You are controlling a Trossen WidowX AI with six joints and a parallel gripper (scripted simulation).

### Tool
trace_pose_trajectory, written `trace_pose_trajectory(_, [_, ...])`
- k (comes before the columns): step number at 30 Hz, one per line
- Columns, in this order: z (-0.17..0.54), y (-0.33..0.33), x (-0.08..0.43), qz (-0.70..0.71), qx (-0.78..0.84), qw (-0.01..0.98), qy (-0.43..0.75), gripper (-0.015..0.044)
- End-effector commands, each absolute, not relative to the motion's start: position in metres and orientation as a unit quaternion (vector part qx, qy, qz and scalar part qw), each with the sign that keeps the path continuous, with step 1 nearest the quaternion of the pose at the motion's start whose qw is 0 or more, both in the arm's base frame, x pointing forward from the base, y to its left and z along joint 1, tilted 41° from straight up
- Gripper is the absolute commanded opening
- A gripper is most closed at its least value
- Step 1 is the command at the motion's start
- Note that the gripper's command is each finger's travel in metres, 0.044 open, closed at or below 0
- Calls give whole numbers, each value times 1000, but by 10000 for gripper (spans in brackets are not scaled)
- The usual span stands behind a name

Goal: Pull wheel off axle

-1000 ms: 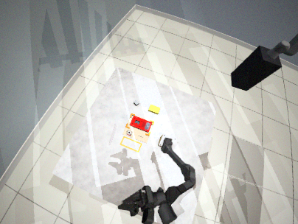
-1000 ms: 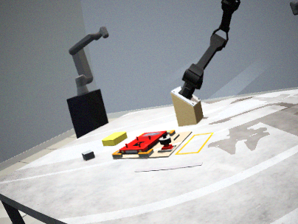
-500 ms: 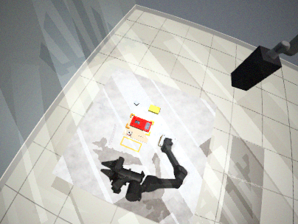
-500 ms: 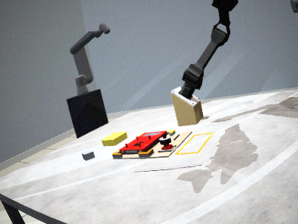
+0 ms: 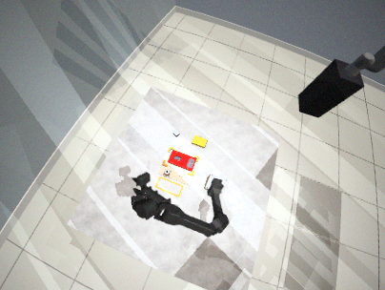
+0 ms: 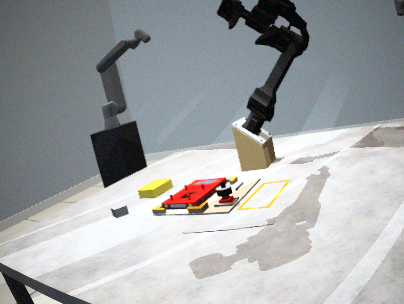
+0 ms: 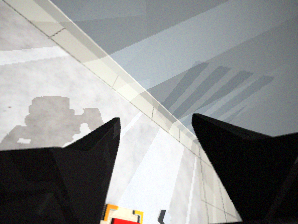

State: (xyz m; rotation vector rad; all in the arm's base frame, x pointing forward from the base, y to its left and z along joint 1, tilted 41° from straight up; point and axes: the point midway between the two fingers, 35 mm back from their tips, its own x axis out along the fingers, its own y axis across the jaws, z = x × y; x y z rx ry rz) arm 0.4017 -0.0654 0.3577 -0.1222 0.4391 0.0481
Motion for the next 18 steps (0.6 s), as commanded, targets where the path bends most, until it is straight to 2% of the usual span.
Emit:
trace_pose_trajectory(1, [304,-66,414,56,-32,954,292,300])
trace_pose_trajectory(9, [205,-62,419,111,45,898,424,300])
trace_pose_trajectory(18, [102,-50,396,167,166,795,559,300])
